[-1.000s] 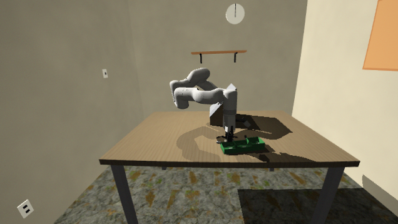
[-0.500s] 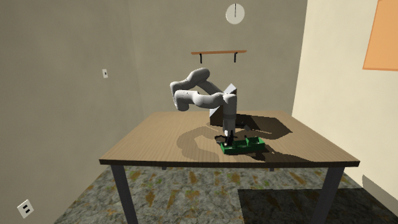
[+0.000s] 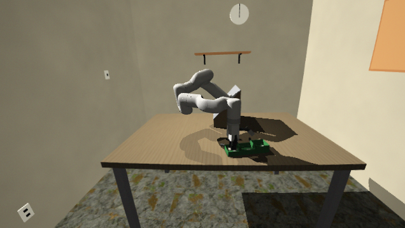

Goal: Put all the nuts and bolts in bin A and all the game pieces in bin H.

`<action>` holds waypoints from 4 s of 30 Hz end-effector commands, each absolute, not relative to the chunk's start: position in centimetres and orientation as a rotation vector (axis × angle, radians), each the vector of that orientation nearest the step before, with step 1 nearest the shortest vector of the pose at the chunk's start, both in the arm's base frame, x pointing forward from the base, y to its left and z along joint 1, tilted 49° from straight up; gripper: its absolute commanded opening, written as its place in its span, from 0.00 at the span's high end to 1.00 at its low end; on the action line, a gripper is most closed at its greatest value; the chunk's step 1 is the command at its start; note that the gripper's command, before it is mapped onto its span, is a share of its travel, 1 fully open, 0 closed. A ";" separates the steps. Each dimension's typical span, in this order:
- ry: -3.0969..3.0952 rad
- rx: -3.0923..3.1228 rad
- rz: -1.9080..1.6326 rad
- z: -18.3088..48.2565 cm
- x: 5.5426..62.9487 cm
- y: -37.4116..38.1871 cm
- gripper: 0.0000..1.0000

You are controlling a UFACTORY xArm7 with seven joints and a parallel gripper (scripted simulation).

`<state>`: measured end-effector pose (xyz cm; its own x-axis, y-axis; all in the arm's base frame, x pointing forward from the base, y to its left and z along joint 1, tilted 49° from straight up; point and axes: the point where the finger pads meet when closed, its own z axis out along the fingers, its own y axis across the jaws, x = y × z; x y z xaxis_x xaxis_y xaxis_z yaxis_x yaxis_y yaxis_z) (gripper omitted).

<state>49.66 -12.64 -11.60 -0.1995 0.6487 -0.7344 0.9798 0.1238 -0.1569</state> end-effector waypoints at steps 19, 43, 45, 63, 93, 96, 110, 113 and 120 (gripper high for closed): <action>1.913 1.567 -0.869 -11.5 49.8 -12.4 0.69; 1.913 1.567 -0.869 -9.9 49.8 -10.6 0.69; 1.913 1.567 -0.869 -9.7 49.8 -10.4 0.69; 1.817 1.647 -0.826 -8.5 48.3 -8.1 0.71; 1.504 1.869 -0.686 -12.5 33.9 -3.9 0.71; 1.504 1.869 -0.686 -12.4 34.1 -3.9 0.71; 1.504 1.869 -0.686 -12.3 34.5 -4.0 0.71; 1.504 1.869 -0.686 -12.3 34.5 -4.0 0.71; 1.504 1.869 -0.686 -12.8 34.5 -4.7 0.71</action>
<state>34.48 -4.26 -12.38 0.2109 0.6444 -0.7351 0.9775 -0.1467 0.1519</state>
